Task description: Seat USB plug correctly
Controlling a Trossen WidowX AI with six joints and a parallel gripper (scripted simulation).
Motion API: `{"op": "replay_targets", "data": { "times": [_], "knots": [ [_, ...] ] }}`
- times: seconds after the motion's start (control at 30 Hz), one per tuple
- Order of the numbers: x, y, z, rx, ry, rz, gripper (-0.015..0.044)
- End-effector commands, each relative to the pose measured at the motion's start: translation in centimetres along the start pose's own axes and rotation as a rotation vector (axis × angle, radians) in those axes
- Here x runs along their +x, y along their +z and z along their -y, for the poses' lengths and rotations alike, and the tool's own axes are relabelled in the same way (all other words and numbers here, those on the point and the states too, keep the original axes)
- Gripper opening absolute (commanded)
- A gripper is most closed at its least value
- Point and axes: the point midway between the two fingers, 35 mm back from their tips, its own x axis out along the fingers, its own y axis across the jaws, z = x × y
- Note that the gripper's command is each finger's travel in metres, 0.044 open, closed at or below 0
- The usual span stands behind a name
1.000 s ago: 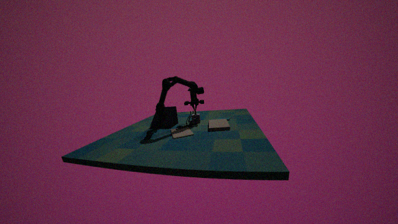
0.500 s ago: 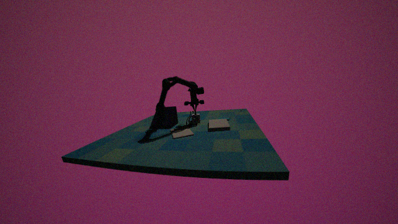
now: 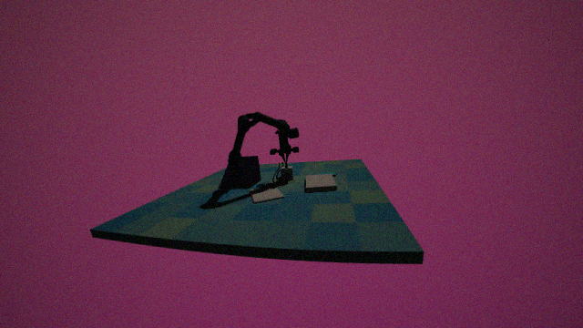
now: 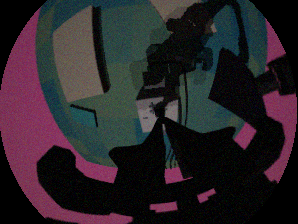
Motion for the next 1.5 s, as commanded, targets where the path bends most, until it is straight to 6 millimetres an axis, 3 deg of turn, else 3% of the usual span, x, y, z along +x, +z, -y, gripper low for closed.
{"op": "replay_targets", "data": {
  "times": [0.0, 1.47],
  "knots": [
    [0.1, 0.01, -0.02, -0.007, 0.002, 0.003, 0.0],
    [0.63, 0.07, -0.02, -0.006, 0.002, 0.003, 0.0]
  ]
}}
